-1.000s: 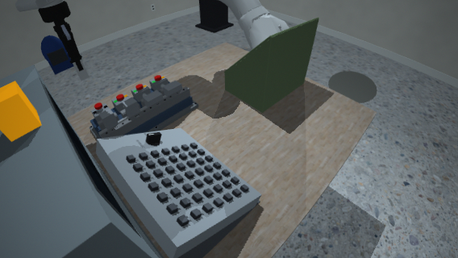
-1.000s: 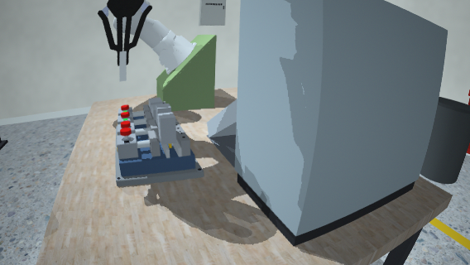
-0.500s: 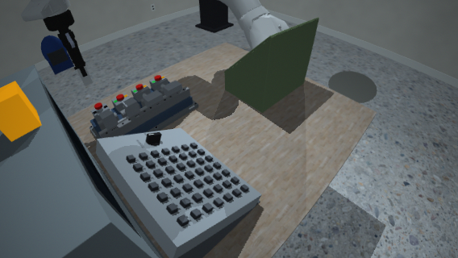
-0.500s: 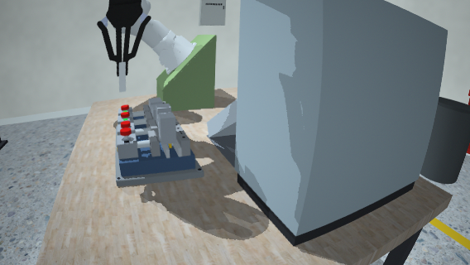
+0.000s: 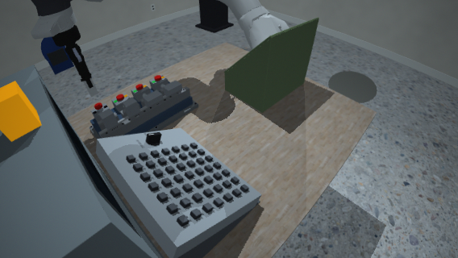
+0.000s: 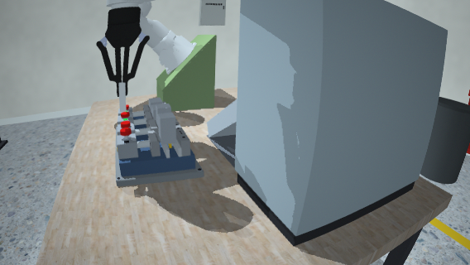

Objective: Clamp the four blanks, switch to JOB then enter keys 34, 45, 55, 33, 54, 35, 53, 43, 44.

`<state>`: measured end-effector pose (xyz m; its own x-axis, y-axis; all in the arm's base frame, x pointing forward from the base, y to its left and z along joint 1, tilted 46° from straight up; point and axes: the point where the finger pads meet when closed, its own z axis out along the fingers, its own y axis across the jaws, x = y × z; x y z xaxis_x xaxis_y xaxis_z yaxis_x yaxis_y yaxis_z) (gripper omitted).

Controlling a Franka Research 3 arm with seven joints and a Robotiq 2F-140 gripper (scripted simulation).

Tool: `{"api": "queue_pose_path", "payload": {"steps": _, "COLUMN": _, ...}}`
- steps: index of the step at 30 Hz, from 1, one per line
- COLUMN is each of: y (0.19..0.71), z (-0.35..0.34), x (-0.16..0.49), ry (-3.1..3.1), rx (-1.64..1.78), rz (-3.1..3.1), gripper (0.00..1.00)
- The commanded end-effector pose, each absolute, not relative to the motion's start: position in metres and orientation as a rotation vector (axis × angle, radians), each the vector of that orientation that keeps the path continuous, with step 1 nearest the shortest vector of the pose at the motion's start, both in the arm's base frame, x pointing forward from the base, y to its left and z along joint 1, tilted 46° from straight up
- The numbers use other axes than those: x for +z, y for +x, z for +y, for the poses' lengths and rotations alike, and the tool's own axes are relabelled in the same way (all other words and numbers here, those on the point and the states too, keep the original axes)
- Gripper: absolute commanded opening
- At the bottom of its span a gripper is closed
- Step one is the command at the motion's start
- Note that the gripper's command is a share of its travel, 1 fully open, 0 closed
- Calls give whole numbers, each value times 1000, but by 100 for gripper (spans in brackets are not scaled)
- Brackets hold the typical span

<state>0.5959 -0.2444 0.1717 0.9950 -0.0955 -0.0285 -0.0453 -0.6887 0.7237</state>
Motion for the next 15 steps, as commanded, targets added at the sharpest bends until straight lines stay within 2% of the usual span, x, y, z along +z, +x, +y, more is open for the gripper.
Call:
{"api": "queue_pose_path", "payload": {"steps": 1, "y": 601, "z": -246, "x": 167, "ry": 2337, "rx": -65, "rz": -82, "gripper": 0}}
{"api": "queue_pose_path", "payload": {"steps": 15, "y": 599, "z": -269, "x": 145, "ry": 2337, "rx": -65, "rz": -82, "gripper": 0}}
